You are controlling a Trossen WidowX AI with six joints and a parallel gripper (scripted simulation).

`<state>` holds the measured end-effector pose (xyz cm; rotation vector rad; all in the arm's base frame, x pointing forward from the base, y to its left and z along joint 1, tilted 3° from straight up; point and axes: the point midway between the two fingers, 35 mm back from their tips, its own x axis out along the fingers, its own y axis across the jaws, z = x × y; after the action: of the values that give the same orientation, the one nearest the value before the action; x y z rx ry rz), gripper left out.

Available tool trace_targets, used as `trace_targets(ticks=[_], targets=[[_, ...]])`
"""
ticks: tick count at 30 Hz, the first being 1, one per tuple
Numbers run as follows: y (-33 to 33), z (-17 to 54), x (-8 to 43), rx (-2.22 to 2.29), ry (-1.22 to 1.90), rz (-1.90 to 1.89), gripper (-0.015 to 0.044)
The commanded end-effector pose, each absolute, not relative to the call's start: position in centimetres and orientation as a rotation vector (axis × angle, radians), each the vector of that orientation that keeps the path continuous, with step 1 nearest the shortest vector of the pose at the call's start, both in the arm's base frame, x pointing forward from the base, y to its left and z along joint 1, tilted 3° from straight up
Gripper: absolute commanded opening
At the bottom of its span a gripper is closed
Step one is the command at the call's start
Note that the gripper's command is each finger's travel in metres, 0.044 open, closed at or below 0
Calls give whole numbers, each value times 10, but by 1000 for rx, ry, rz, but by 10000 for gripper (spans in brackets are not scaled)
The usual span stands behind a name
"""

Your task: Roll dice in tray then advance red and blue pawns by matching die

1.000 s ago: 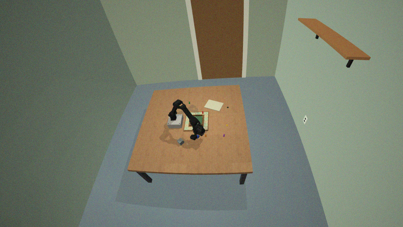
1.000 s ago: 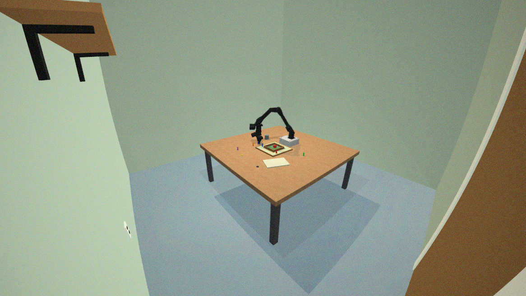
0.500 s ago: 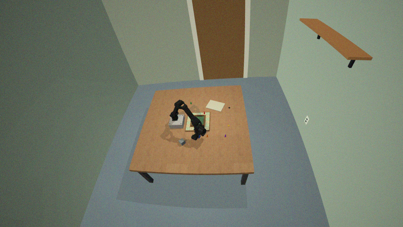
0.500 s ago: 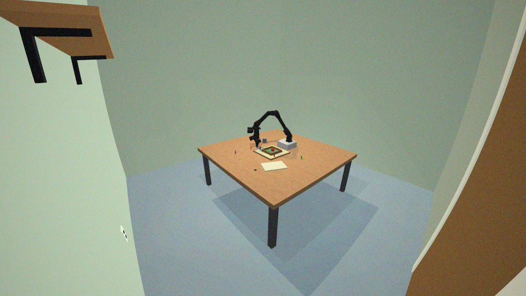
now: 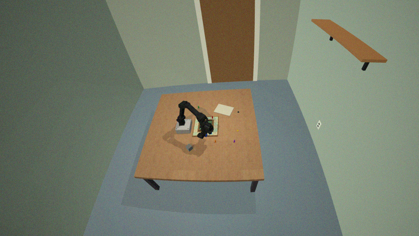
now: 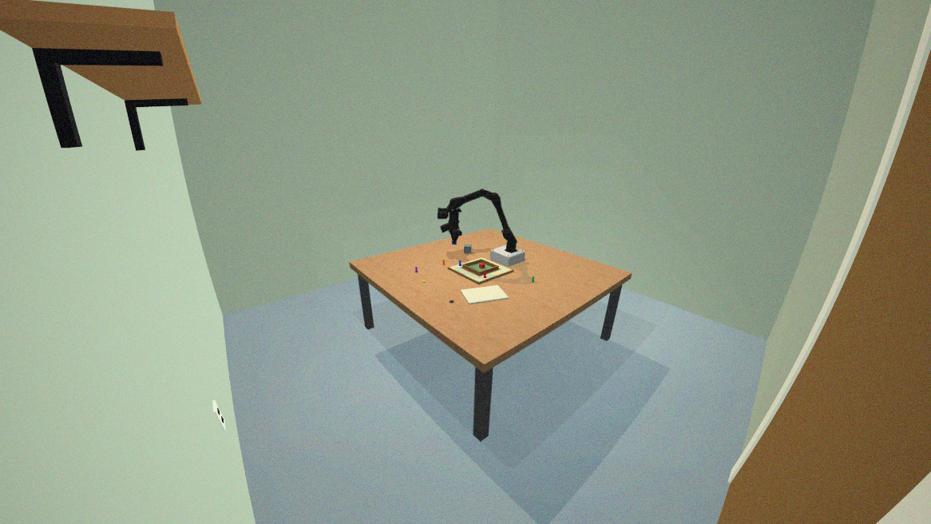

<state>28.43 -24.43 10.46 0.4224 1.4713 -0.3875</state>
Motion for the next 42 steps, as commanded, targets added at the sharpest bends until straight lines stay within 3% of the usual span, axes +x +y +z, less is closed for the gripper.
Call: trace_targets(ticks=[1, 42], targets=[[-242, 110, 283, 425, 1477, -386, 0], [-17, 76, 311, 91, 1511, -41, 0]])
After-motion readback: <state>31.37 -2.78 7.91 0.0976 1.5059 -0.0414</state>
